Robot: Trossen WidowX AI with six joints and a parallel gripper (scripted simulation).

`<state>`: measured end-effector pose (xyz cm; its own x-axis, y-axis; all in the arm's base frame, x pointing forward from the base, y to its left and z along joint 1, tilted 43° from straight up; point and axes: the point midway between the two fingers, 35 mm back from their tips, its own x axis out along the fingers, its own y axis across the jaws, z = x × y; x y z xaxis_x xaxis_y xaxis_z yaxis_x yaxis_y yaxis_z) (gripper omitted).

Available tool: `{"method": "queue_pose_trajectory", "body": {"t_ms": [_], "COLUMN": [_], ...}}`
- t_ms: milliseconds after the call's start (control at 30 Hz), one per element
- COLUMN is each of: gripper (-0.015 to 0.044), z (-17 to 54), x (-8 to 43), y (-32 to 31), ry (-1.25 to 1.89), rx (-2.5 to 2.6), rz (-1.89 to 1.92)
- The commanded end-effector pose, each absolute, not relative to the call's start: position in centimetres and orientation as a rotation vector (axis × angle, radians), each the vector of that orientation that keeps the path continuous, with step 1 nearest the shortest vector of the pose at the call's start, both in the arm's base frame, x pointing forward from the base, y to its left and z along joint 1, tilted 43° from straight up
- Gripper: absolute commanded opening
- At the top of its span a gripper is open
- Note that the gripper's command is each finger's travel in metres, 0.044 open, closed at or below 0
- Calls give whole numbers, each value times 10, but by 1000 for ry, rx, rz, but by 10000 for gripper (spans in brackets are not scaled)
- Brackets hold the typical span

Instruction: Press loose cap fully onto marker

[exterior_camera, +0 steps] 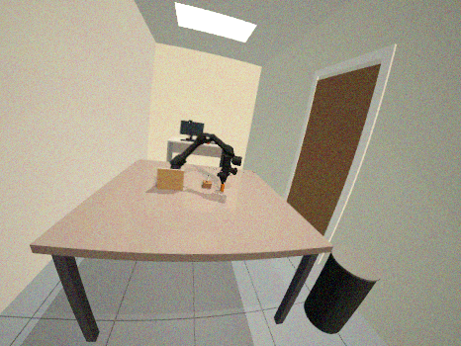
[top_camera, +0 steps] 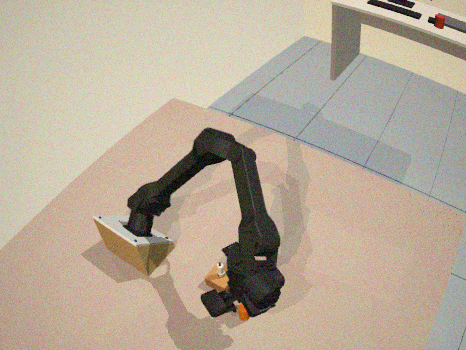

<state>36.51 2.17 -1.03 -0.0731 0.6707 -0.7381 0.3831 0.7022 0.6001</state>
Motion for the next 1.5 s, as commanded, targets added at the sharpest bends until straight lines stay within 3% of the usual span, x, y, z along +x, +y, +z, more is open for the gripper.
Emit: {"method": "queue_pose_trajectory", "body": {"t_ms": [0,867,1000,1300,1400,1467], "gripper": [242,242,137,77,0,0], "z": [-15,-43,-43,-43,-40,-35], "x": [364,360,360,360,360,361], "y": [27,54,54,53,50,45], "ry": [1693,1693,1693,1693,1693,1693], "rx": [864,865,865,865,865,864], "rz": [292,294,294,294,293,293]}}
